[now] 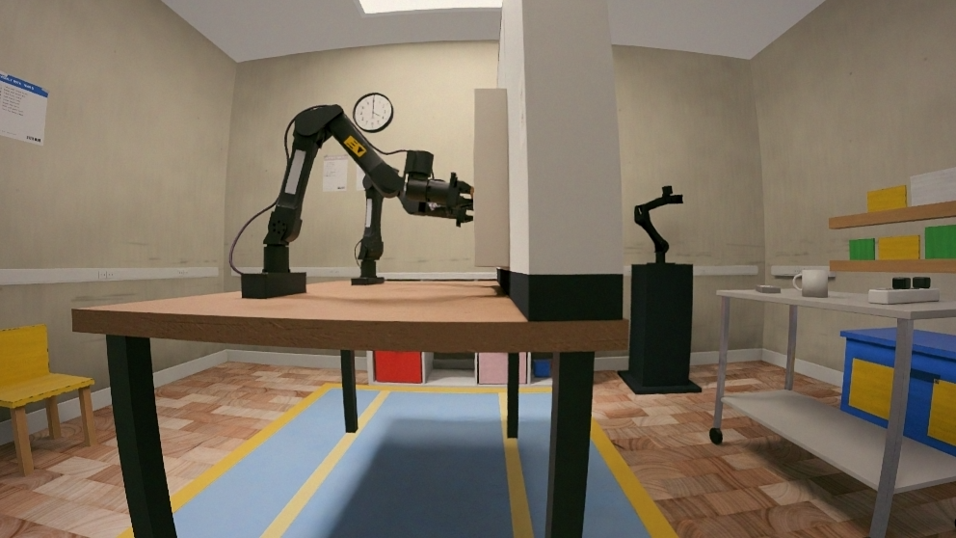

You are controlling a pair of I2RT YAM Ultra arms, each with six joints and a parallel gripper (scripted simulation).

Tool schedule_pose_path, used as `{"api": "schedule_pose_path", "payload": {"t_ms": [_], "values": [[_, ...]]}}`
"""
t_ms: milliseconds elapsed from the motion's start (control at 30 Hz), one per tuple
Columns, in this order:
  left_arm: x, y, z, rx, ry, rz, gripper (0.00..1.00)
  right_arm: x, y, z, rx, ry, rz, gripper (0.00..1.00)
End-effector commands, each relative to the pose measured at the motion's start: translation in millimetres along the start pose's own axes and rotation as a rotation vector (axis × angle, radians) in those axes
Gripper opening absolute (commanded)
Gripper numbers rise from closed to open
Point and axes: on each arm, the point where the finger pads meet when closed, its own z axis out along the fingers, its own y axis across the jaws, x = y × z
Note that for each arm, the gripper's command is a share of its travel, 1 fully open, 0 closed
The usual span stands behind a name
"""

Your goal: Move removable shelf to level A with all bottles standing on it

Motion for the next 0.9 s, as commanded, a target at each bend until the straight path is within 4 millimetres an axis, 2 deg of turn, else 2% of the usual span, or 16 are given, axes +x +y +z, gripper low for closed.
{"api": "schedule_pose_path", "payload": {"t_ms": [0, 500, 867], "values": [[1.7, 45.2, -10.7, -0.126, 0.005, -0.016, 0.00, 1.4, -52.5, -11.6, 0.140, 0.004, 0.005, 0.00], [1.5, 32.9, -28.3, -0.126, 0.005, -0.016, 0.00, 1.2, -39.9, -29.0, 0.140, 0.004, 0.005, 0.00], [1.4, 30.6, -39.5, -0.126, 0.005, -0.016, 0.00, 1.2, -39.5, -40.4, 0.140, 0.004, 0.005, 0.00]]}}
